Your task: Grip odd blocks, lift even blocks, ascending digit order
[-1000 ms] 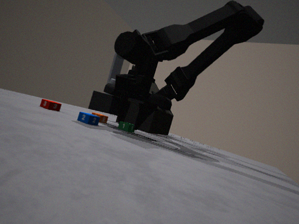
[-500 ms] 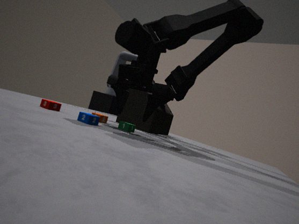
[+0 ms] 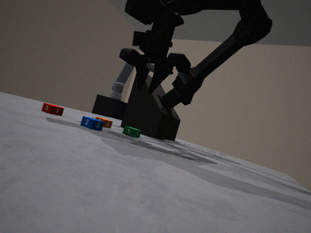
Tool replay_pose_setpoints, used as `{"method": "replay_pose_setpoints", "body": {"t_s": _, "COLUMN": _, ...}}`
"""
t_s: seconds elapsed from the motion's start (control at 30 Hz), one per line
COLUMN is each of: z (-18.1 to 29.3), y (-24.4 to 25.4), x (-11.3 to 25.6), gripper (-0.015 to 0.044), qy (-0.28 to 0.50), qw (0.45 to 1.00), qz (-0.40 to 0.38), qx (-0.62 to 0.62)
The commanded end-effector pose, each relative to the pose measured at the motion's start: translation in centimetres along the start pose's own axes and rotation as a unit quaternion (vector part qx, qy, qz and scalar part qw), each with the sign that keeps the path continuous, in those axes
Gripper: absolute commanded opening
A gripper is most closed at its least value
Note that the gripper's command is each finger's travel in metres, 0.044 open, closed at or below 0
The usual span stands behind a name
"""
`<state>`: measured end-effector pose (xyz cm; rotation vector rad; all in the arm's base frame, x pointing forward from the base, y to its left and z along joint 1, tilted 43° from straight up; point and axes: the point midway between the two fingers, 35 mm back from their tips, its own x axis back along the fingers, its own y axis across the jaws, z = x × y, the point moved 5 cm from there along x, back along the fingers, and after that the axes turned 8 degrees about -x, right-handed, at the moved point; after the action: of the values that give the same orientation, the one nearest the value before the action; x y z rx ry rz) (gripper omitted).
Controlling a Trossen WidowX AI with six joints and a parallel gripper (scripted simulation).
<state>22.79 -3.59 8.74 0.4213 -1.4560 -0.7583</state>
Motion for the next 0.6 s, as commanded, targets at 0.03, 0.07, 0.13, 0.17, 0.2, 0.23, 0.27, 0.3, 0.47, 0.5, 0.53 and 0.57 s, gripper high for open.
{"method": "replay_pose_setpoints", "body": {"t_s": 0.03, "z": 0.1, "y": 0.1, "x": 0.9, "gripper": 0.0120, "qy": 0.002, "qw": 1.000, "qz": 0.003, "qx": 0.004}}
{"method": "replay_pose_setpoints", "body": {"t_s": 0.07, "z": 0.1, "y": 0.1, "x": 0.9, "gripper": 0.0120, "qy": 0.002, "qw": 1.000, "qz": 0.003, "qx": 0.004}}
{"method": "replay_pose_setpoints", "body": {"t_s": 0.13, "z": 0.1, "y": 0.1, "x": 0.9, "gripper": 0.0120, "qy": 0.002, "qw": 1.000, "qz": 0.003, "qx": 0.004}}
{"method": "replay_pose_setpoints", "body": {"t_s": 0.17, "z": 0.1, "y": 0.1, "x": 0.9, "gripper": 0.0120, "qy": 0.002, "qw": 1.000, "qz": 0.003, "qx": 0.004}}
{"method": "replay_pose_setpoints", "body": {"t_s": 0.2, "z": 0.1, "y": 0.1, "x": 0.9, "gripper": 0.0120, "qy": 0.002, "qw": 1.000, "qz": 0.003, "qx": 0.004}}
{"method": "replay_pose_setpoints", "body": {"t_s": 0.23, "z": -0.1, "y": 0.1, "x": 1.0, "gripper": 0.0120, "qy": 0.002, "qw": 1.000, "qz": 0.003, "qx": 0.005}}
{"method": "replay_pose_setpoints", "body": {"t_s": 0.27, "z": -0.8, "y": 0.0, "x": 1.0, "gripper": 0.0120, "qy": 0.001, "qw": 1.000, "qz": 0.003, "qx": 0.006}}
{"method": "replay_pose_setpoints", "body": {"t_s": 0.3, "z": -1.8, "y": -0.1, "x": 1.2, "gripper": 0.0120, "qy": -0.001, "qw": 1.000, "qz": 0.004, "qx": 0.009}}
{"method": "replay_pose_setpoints", "body": {"t_s": 0.47, "z": -7.8, "y": -0.7, "x": 1.4, "gripper": 0.0120, "qy": -0.003, "qw": 1.000, "qz": 0.005, "qx": 0.014}}
{"method": "replay_pose_setpoints", "body": {"t_s": 0.5, "z": -8.9, "y": -0.9, "x": 1.4, "gripper": 0.0120, "qy": -0.003, "qw": 1.000, "qz": 0.004, "qx": 0.012}}
{"method": "replay_pose_setpoints", "body": {"t_s": 0.53, "z": -10.0, "y": -1.1, "x": 1.2, "gripper": 0.0120, "qy": -0.002, "qw": 1.000, "qz": 0.004, "qx": 0.011}}
{"method": "replay_pose_setpoints", "body": {"t_s": 0.57, "z": -10.9, "y": -1.2, "x": 1.1, "gripper": 0.0120, "qy": -0.002, "qw": 1.000, "qz": 0.004, "qx": 0.009}}
